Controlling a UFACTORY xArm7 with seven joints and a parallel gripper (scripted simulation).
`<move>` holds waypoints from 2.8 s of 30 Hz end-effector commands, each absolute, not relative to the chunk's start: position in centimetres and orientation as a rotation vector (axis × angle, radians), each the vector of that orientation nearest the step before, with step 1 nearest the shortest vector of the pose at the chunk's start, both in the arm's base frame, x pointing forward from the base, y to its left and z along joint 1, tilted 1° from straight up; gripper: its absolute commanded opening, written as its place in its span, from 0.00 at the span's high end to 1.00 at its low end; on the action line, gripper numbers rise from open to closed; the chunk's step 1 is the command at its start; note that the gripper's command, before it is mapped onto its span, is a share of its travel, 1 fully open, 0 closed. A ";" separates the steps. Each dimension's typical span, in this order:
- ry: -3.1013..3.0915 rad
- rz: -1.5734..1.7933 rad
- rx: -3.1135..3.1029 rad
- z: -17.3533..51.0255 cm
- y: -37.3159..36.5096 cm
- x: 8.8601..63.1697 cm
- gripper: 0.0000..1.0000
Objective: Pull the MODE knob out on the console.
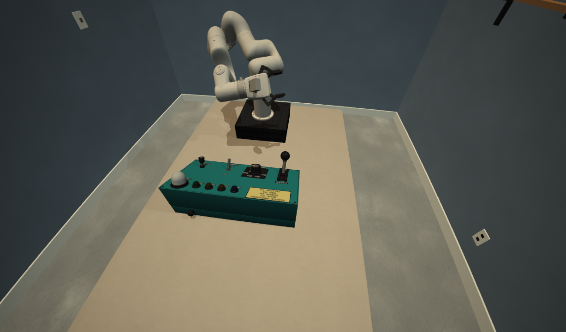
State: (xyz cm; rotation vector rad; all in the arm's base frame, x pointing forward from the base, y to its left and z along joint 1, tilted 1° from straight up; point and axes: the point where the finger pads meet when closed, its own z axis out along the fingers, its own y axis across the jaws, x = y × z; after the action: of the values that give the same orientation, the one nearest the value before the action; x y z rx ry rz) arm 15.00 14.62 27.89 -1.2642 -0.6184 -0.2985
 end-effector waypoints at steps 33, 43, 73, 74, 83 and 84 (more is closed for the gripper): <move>-0.578 -0.233 -1.648 24.4 10.7 19.1 0.00; -0.426 -0.125 -2.201 22.4 3.5 24.8 0.00; -0.228 -0.031 -2.672 23.6 -1.3 30.1 0.00; -0.228 -0.031 -2.672 23.6 -1.3 30.1 0.00; -0.187 -0.017 -2.757 23.9 -1.8 31.4 0.00; -0.187 -0.017 -2.757 23.9 -1.8 31.4 0.00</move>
State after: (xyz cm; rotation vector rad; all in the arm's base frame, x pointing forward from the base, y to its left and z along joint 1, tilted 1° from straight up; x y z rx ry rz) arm 31.30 -1.73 23.81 -2.7554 -0.1870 -0.0121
